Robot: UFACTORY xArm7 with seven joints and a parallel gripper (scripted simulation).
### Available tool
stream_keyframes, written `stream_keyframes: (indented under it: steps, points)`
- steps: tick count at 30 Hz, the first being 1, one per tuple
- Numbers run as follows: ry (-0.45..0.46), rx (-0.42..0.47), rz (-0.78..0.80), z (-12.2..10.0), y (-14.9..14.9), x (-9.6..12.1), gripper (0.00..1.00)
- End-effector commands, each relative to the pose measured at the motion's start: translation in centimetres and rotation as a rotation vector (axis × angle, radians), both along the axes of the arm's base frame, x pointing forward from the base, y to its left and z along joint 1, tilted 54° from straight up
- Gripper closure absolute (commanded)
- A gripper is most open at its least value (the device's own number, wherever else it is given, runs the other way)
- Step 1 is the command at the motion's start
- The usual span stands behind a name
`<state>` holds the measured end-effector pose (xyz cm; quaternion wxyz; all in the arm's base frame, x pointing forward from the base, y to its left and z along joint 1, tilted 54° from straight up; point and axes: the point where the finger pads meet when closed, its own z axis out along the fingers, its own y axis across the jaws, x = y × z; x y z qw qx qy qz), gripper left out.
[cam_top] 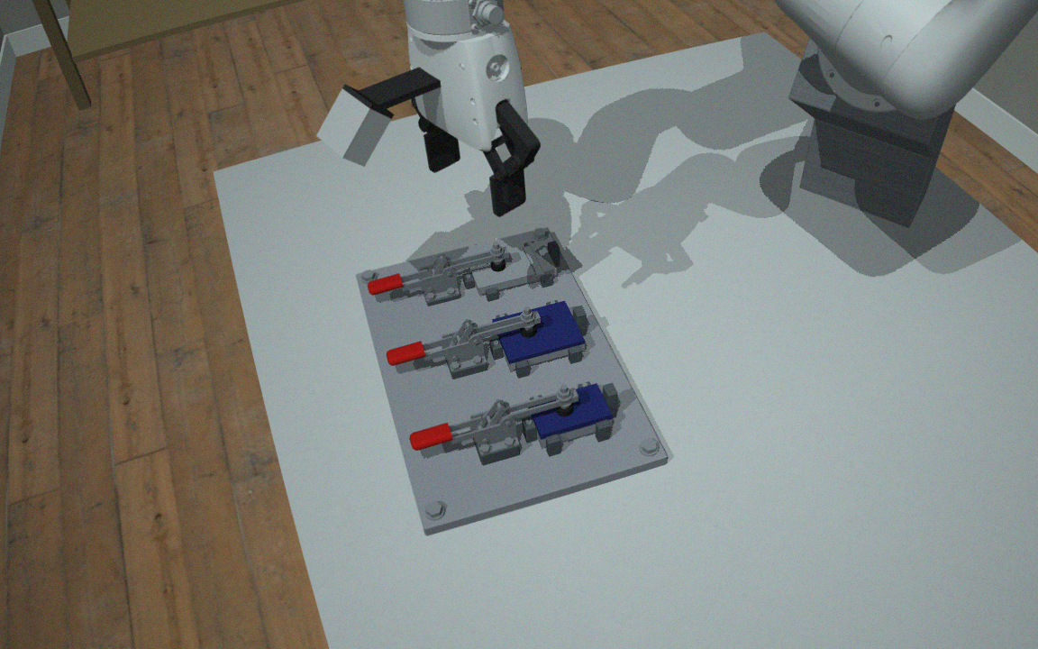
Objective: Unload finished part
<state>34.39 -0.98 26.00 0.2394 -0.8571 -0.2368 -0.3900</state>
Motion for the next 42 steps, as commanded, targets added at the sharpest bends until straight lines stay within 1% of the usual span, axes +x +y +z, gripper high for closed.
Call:
stream_keyframes:
  steps: [1,7,9,10,11,28,29,42]
  points:
    - [0.094,0.094,-0.099,-3.3,-2.5,0.4,0.00]
    - [0.182,0.171,-0.203,-6.4,-4.8,-0.1,0.00]
    - [0.182,0.171,-0.203,-6.4,-4.8,-0.1,0.00]
    - [0.211,0.195,-0.239,-7.4,-5.5,-0.4,0.00]
    - [0.224,0.207,-0.256,-7.9,-5.9,-0.6,0.00]
    - [0.227,0.209,-0.260,-8.0,-6.0,-0.6,0.00]
    - [0.227,0.209,-0.260,-8.0,-6.0,-0.6,1.00]
    - [0.227,0.209,-0.260,-8.0,-6.0,-0.6,1.00]
